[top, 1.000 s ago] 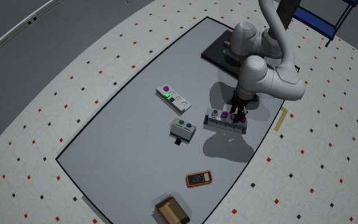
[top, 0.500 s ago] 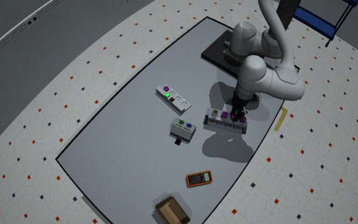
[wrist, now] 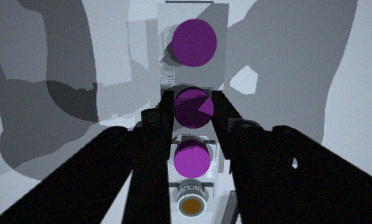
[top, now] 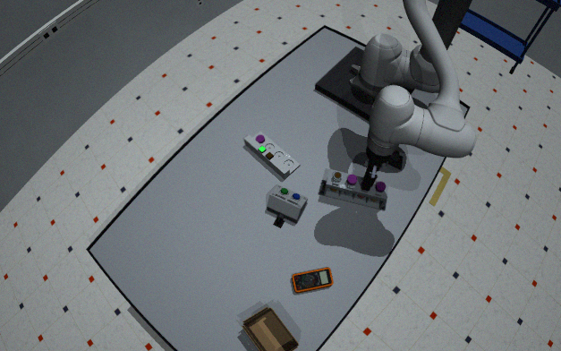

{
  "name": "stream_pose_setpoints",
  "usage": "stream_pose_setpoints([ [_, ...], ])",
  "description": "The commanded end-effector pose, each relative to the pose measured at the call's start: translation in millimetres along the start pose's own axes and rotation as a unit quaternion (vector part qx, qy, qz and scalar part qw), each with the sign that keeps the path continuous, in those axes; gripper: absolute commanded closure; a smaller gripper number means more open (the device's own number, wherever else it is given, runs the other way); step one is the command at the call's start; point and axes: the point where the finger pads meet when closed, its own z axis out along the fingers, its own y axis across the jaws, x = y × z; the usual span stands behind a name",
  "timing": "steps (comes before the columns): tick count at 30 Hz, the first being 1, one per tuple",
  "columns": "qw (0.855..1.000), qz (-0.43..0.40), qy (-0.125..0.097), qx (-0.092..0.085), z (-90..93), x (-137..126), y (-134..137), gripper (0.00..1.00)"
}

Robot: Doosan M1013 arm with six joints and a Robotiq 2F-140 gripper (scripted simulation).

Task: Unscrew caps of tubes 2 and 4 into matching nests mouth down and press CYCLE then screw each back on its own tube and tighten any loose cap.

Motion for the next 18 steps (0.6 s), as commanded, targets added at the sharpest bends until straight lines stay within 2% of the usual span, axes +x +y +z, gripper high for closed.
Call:
stream_pose_setpoints([
  [1, 0.996, 0.087, -0.012, 0.000, -0.6, 0.4, 0.5, 0.70],
  [4, 0.987, 0.162, -0.012, -0.001, -0.5, 0.4, 0.5, 0.70],
  [8, 0.966, 0.258, -0.012, -0.003, -0.5, 0.4, 0.5, 0.70],
  [15, 0.966, 0.258, -0.012, -0.003, -0.5, 0.4, 0.5, 0.70],
  [16, 0.966, 0.258, -0.012, -0.003, -0.4, 0.4, 0.5, 0.59],
  [18, 0.966, 0.258, -0.012, -0.003, -0.4, 0.4, 0.5, 0.59],
])
